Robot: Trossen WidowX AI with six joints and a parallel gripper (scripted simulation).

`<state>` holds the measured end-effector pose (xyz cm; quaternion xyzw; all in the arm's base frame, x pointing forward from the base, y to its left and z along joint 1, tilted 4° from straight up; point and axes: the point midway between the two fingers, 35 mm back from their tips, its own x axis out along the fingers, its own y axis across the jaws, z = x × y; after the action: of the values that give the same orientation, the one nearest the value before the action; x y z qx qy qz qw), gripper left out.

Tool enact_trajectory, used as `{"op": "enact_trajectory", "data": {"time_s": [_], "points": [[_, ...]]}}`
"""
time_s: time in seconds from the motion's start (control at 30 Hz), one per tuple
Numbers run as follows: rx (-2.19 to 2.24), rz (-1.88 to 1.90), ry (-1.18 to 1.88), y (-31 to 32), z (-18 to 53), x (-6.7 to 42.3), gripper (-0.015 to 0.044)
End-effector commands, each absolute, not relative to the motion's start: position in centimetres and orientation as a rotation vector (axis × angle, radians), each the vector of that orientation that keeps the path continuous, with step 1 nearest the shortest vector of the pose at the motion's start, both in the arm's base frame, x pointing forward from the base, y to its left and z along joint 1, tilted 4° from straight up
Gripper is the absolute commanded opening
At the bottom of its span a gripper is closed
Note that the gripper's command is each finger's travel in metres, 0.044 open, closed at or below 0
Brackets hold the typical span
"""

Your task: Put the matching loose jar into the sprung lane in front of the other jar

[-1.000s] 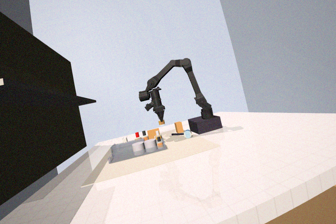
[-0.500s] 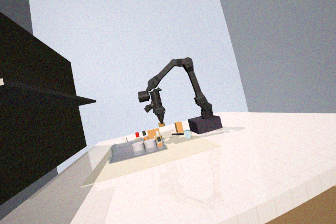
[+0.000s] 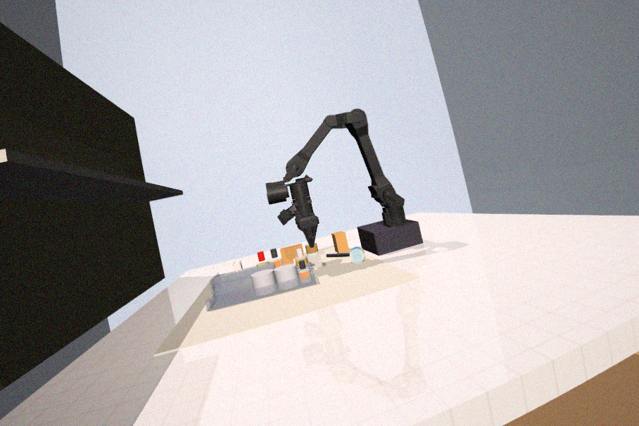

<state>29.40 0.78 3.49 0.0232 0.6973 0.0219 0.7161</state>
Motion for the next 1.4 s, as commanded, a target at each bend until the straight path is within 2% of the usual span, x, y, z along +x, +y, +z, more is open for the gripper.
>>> {"op": "enact_trajectory", "data": {"time_s": [0.0,1.37], "points": [[0.056,0.046,1.555,0.9,2.2,29.2,0.0],[0.056,0.046,1.554,0.9,2.1,30.7,0.0]]}}
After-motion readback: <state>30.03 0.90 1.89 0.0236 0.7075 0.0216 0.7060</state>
